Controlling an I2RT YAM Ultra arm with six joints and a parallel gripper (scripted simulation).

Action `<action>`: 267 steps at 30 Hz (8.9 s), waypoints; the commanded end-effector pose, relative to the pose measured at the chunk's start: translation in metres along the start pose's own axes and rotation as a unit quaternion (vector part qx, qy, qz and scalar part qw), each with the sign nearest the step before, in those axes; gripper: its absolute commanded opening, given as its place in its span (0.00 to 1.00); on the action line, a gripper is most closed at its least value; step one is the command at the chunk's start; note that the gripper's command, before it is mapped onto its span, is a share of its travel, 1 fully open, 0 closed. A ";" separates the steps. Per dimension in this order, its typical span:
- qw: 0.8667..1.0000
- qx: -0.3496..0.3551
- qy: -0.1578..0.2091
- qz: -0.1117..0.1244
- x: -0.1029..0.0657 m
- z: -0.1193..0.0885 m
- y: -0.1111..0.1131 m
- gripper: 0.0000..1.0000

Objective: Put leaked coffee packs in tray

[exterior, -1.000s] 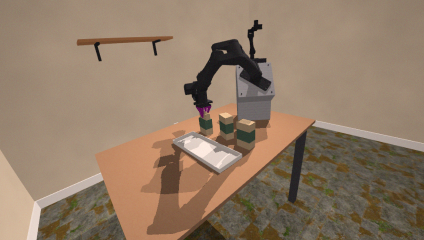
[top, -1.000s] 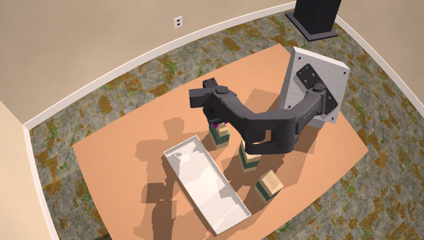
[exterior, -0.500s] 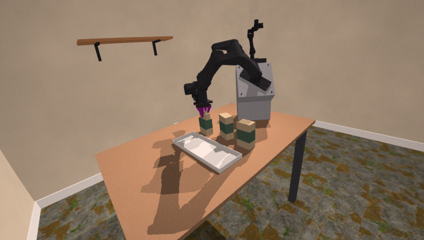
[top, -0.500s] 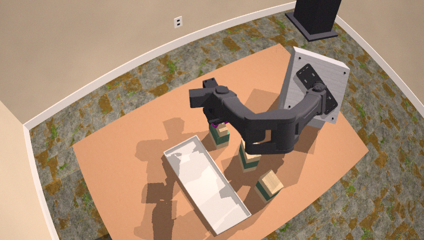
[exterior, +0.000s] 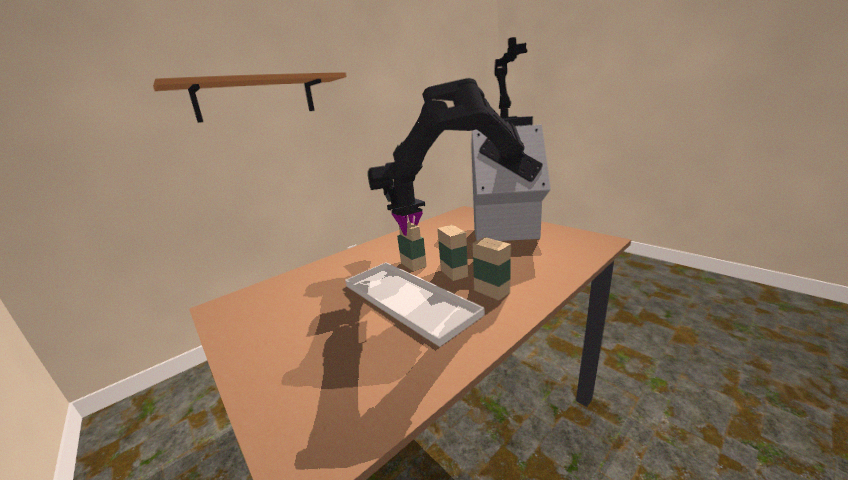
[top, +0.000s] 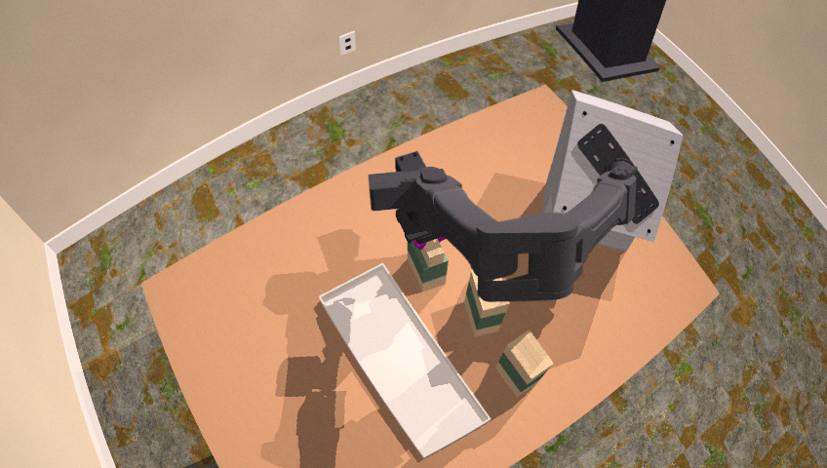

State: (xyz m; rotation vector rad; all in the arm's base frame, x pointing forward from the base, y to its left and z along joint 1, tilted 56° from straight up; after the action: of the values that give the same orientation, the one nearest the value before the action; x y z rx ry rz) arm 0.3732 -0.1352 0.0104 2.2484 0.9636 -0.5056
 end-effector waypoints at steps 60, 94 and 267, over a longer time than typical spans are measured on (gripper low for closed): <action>1.000 -0.008 -0.011 0.013 -0.066 0.001 0.010 0.26; 1.000 0.006 -0.005 -0.004 -0.054 -0.006 0.038 0.26; 1.000 0.005 -0.010 0.010 -0.019 -0.032 0.151 0.26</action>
State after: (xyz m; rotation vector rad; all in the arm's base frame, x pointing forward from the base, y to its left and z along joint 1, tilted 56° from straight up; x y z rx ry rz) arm 0.4811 -0.1870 0.1032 2.2460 0.9778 -0.5060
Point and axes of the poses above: the point where the finger pads meet when closed, its own x axis out along the fingers, its own y axis across the jaws, z = x × y, the point moved 1 cm from there along -x, back along the fingers, and after that the axes turned 8 degrees about x, right-handed, at the moved point
